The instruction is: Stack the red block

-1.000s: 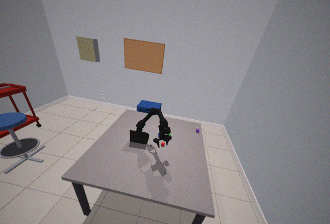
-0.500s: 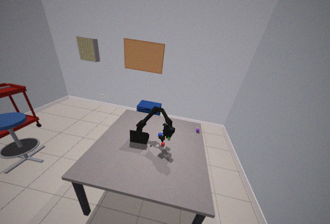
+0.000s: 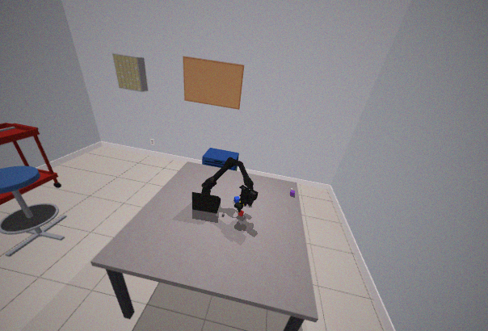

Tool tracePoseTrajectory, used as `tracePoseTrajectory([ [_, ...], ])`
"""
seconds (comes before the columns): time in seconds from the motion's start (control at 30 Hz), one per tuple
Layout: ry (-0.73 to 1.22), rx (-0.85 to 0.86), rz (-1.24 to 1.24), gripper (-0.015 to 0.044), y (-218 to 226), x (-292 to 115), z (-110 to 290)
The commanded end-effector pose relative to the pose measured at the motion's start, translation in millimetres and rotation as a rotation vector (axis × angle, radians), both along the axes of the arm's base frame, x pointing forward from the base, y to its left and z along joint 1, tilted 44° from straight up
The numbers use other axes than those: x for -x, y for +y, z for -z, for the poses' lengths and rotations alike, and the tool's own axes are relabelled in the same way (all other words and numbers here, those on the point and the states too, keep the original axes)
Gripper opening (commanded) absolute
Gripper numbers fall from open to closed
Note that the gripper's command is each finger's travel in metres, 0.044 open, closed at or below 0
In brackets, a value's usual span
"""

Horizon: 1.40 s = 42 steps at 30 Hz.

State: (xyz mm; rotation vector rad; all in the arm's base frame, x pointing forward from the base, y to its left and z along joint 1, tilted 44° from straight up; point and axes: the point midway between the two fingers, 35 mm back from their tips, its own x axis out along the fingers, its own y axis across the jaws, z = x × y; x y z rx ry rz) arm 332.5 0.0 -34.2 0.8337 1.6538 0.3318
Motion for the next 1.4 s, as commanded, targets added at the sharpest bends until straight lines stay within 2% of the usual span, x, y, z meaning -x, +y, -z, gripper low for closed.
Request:
tracePoseTrajectory([
  [0.0,0.011,-0.008,0.006,0.0440,8.2,4.6,9.5],
  [0.93,0.011,-0.010,0.006,0.0440,35.1,7.5,37.6],
  [1.37,0.011,-0.010,0.006,0.0440,35.8,7.6,38.3],
])
